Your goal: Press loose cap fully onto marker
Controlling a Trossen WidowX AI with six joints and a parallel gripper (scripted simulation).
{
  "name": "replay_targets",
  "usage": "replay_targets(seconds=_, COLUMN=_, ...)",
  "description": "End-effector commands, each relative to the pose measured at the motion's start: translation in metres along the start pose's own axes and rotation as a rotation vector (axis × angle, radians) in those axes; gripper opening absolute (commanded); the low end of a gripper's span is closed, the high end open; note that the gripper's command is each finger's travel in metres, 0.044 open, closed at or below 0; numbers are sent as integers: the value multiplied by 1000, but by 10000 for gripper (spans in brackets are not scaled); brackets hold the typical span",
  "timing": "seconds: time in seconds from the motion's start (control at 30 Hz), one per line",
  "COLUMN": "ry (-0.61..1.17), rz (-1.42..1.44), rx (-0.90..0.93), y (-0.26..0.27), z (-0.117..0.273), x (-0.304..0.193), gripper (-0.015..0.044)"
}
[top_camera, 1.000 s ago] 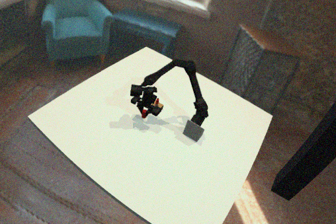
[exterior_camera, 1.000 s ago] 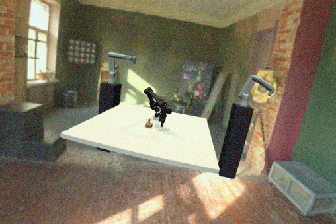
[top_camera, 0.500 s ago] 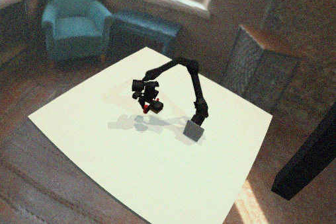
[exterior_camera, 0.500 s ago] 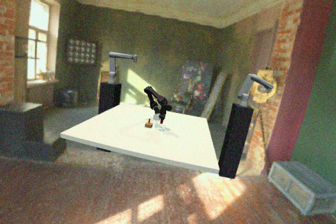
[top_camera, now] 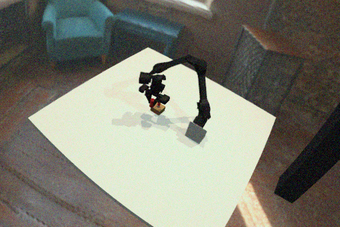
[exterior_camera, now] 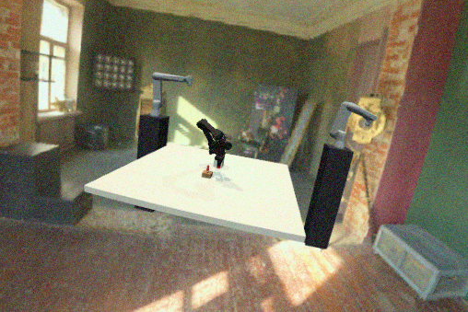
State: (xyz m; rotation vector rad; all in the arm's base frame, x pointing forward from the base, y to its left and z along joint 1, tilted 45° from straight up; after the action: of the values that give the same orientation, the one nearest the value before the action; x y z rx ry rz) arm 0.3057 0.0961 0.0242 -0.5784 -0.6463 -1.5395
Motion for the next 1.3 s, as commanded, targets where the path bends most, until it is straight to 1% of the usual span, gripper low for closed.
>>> replay_targets(seconds=0.0, ry=-2, rz=0, rx=1, y=2, z=6, x=17, gripper=0)
replay_targets(seconds=0.6, ry=-6, rz=0, rx=0, y=-1, z=26, x=79, gripper=0)
replay_targets(seconds=1.03, ry=-7, rz=0, rx=0, y=-1, z=19, x=81, gripper=0)
replay_targets(seconds=1.27, ry=-6, rz=0, rx=1, y=0, z=9, x=80, gripper=0)
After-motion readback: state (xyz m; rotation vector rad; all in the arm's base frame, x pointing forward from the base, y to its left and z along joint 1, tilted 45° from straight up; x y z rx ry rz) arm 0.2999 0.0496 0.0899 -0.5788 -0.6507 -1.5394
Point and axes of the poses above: the point midway between the two fingers, 35 mm back from their tips, its own z axis back along the fingers, its own y axis across the jaws, x = y × z, the point moved 4 cm from there along z, back along the fingers, and after that the axes turned 8 degrees about -z, right-handed, at the moved point
